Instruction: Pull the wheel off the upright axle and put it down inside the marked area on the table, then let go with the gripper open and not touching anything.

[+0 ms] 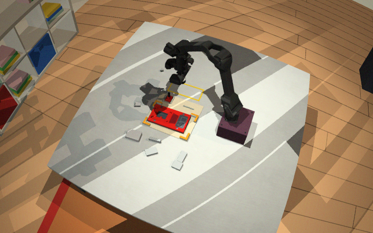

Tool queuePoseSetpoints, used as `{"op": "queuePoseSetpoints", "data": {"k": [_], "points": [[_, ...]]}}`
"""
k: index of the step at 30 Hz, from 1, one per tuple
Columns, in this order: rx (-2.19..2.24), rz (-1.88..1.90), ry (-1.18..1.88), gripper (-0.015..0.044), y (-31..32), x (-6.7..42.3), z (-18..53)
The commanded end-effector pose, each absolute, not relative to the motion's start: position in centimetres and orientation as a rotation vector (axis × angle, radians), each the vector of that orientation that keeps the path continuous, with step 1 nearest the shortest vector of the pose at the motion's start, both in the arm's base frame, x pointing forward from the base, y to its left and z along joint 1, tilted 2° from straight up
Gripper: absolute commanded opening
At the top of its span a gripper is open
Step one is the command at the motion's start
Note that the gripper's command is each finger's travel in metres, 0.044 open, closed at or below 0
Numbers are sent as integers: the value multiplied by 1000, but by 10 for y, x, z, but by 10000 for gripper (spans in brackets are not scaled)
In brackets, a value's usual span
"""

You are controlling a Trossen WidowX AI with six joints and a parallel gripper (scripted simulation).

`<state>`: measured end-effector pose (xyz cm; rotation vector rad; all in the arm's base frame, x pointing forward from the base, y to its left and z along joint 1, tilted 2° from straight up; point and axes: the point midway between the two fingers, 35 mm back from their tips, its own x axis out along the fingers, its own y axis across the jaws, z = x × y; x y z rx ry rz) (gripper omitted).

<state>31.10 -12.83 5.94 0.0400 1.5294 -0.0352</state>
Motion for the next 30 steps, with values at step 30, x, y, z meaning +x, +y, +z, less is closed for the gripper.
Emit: {"op": "queuePoseSetpoints", "data": {"k": [30], "points": [[33, -34, 1515, 0, -148, 301, -40]]}}
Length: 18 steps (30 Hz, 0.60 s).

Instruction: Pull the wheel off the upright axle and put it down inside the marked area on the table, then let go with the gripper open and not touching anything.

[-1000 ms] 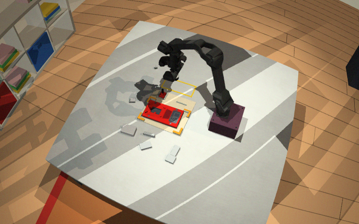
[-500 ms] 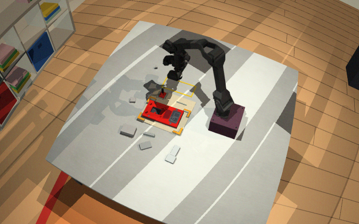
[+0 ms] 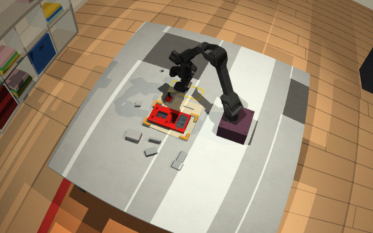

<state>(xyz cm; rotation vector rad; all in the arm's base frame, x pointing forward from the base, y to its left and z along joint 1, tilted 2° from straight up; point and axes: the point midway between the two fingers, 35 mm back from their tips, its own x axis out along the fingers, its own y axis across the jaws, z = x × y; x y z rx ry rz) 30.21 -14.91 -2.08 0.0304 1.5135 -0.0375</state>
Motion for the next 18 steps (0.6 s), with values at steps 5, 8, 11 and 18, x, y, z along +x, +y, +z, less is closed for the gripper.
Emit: {"op": "queuePoseSetpoints", "data": {"k": [5, 8, 11, 18], "points": [[33, -34, 1515, 0, -148, 301, -41], [33, -34, 1521, 53, -147, 300, -37], [33, -34, 1521, 131, -147, 300, -37], [33, -34, 1521, 300, -148, 300, -32]]}}
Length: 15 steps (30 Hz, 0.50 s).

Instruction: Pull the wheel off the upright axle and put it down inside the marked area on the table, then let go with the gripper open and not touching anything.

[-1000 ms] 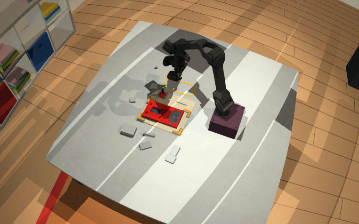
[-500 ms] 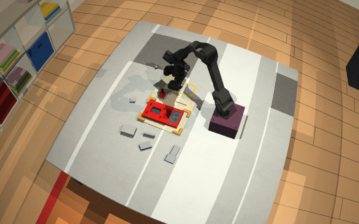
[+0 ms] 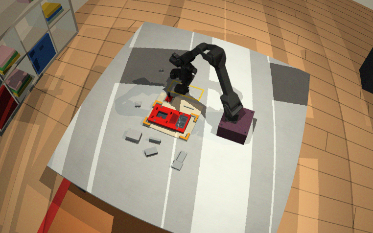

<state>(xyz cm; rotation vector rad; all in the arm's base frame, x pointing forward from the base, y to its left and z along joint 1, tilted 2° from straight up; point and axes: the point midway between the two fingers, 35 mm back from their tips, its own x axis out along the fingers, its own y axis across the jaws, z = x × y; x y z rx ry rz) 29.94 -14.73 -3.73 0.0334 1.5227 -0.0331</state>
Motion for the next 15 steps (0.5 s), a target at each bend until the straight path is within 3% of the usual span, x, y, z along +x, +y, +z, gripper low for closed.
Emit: {"op": "queuePoseSetpoints", "data": {"k": [1, 11, 15], "points": [[33, -34, 1520, 300, -148, 300, -27], [33, -34, 1515, 300, -148, 297, 23], [34, -39, 1516, 405, -142, 285, 26]]}}
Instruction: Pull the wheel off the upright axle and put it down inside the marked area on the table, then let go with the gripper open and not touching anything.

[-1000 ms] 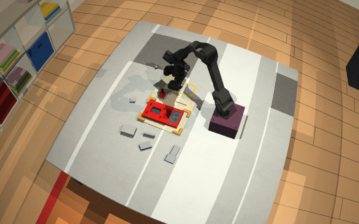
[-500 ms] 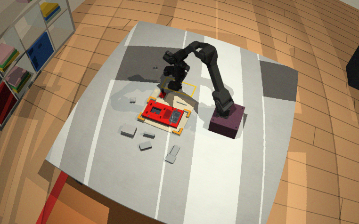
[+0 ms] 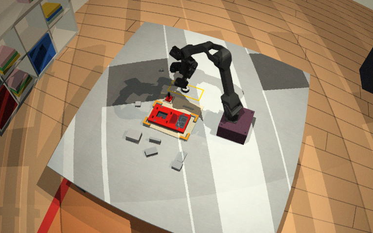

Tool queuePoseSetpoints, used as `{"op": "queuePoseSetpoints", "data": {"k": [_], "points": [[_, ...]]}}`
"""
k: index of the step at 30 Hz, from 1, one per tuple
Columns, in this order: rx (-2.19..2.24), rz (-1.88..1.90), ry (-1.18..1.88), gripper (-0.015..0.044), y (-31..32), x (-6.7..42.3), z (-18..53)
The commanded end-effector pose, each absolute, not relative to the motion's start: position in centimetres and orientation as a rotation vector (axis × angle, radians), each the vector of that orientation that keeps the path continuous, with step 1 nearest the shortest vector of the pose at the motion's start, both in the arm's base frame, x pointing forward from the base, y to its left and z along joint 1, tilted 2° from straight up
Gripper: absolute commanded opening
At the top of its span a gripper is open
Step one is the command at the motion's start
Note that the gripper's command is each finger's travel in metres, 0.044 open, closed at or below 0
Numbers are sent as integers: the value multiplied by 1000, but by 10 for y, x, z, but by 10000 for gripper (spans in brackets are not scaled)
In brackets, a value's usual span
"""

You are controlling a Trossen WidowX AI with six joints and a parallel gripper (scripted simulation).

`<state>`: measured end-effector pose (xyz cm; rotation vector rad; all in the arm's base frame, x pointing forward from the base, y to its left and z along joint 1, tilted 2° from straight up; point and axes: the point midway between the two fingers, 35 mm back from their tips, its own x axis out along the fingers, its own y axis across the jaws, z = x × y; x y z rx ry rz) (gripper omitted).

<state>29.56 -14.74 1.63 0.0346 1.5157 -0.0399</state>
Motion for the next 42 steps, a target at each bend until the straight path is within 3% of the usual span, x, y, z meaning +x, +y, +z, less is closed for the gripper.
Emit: {"op": "queuePoseSetpoints", "data": {"k": [1, 12, 42], "points": [[34, -38, 1516, 431, -140, 279, 30], [35, -32, 1521, 440, -109, 216, 63], [35, -32, 1521, 440, -109, 215, 63]]}}
